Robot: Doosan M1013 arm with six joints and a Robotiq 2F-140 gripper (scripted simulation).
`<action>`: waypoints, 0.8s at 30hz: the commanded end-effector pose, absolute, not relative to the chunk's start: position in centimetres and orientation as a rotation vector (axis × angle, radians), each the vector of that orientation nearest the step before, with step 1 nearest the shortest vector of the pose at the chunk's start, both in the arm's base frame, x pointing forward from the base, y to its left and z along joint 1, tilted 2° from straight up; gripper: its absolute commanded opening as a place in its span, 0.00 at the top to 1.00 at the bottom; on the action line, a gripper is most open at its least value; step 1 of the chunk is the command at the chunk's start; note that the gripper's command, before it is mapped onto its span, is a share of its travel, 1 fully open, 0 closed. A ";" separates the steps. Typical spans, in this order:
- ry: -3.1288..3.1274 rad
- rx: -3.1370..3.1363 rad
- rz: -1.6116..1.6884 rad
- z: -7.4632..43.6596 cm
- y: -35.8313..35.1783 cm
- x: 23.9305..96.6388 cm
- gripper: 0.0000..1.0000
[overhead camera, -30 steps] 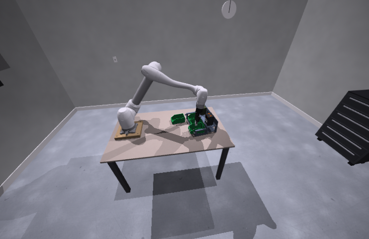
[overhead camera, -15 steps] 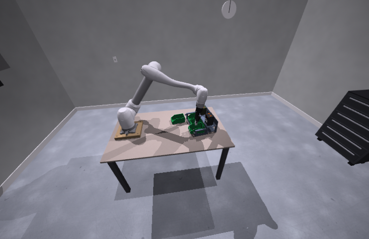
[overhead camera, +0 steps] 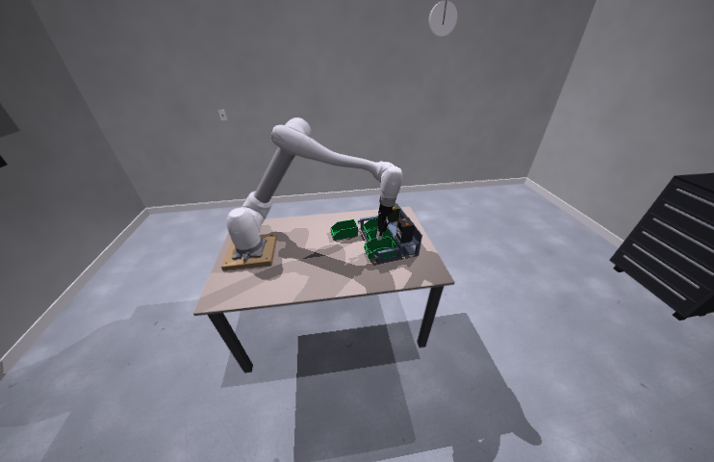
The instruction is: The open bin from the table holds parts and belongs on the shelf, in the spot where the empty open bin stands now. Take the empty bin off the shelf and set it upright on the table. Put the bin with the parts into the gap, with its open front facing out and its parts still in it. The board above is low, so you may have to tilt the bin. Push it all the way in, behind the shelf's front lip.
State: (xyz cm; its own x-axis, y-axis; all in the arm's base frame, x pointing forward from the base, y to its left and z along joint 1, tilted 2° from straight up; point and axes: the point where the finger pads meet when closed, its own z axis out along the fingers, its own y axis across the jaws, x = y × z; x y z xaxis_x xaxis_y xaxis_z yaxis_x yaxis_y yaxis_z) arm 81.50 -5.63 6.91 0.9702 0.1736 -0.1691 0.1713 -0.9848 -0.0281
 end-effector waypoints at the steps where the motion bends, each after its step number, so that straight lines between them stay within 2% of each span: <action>1: -0.272 -3.105 0.268 7.6 -5.6 81.5 0.85; 24: -0.272 -3.105 0.268 11.3 -5.7 81.6 0.85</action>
